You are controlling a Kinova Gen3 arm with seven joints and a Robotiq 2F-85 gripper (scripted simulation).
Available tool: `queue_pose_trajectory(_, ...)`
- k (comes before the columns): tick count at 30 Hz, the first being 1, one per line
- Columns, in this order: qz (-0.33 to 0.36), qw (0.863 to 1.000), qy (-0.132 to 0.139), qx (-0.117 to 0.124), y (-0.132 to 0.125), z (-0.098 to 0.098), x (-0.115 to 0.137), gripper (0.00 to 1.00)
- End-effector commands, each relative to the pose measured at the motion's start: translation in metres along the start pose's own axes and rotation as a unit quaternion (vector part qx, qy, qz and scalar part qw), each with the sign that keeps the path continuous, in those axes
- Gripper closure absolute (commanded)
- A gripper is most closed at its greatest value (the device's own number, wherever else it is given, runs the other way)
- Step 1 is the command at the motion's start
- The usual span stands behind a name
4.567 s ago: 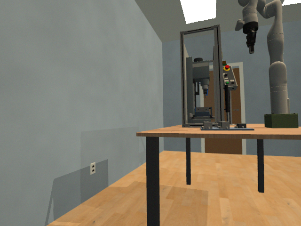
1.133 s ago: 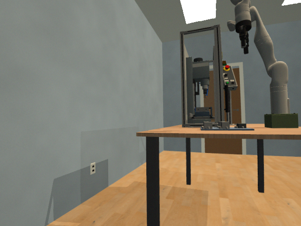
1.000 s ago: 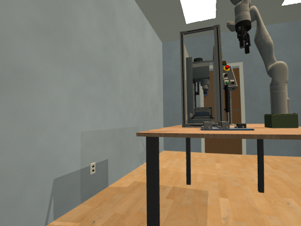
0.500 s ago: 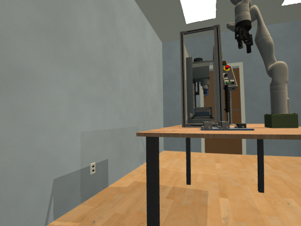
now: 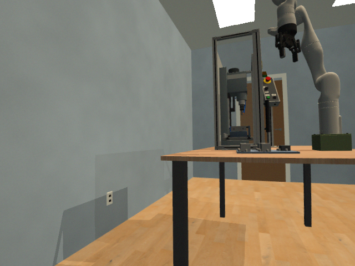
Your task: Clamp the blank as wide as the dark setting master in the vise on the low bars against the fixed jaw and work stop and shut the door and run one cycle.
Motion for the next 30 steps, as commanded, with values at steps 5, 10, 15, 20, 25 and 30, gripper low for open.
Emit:
queue_pose_trajectory(5, 0.075, 0.997, 0.000, 0.003, 0.0000, -0.0020, -0.0031, 0.00)
queue_pose_trajectory(10, 0.075, 0.997, 0.000, 0.003, 0.0000, -0.0020, -0.0031, 0.00)
queue_pose_trajectory(15, 0.120, 0.993, 0.000, 0.001, -0.0001, -0.0013, -0.0022, 0.00)
queue_pose_trajectory(20, 0.188, 0.982, 0.000, 0.002, -0.0003, -0.0026, -0.0040, 0.00)
queue_pose_trajectory(25, 0.188, 0.982, 0.000, 0.002, -0.0003, -0.0026, -0.0040, 0.00)
queue_pose_trajectory(30, 0.188, 0.982, 0.000, 0.002, -0.0003, -0.0026, -0.0040, 0.00)
Point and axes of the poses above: the point where the finger pads meet when closed, its own z axis out along the fingers, its own y axis across the jaws, x = y × z, the point moved 10 cm from there along -z, back along the fingers, and after that the axes turned 5 degrees about z, right-handed, at the moved point
